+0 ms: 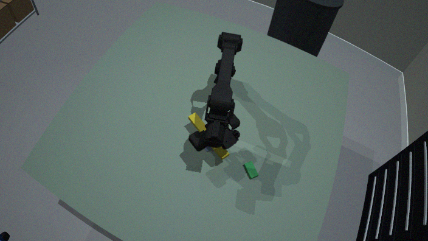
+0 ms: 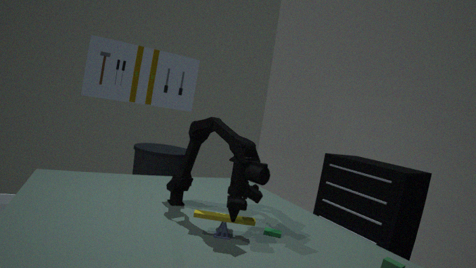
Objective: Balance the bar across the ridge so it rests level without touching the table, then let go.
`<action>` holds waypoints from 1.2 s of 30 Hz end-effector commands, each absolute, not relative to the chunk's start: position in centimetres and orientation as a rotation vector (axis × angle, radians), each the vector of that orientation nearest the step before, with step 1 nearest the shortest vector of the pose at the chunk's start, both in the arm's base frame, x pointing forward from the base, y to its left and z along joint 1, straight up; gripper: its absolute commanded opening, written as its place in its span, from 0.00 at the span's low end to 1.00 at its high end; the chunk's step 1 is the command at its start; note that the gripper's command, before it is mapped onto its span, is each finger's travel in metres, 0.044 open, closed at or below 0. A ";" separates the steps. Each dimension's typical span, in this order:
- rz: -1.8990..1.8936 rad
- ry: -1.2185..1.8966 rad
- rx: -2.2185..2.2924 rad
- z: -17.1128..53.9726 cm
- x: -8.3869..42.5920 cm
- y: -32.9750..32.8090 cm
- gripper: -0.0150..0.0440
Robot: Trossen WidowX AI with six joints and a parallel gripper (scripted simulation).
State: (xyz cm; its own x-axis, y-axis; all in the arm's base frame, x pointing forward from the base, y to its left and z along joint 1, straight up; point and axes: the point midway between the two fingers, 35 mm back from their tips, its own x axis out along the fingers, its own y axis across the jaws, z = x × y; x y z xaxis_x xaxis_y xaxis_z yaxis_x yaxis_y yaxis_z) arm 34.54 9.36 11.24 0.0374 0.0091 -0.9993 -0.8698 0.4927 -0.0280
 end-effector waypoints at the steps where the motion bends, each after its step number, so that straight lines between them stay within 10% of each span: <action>1: 0.809 1.373 -0.826 11.2 34.5 9.4 0.55; 19: 0.809 1.373 -0.826 11.2 34.5 9.4 0.57; 29: 0.809 1.373 -0.826 11.2 34.5 9.4 1.00; 36: 0.806 1.364 -0.827 15.1 34.8 9.4 1.00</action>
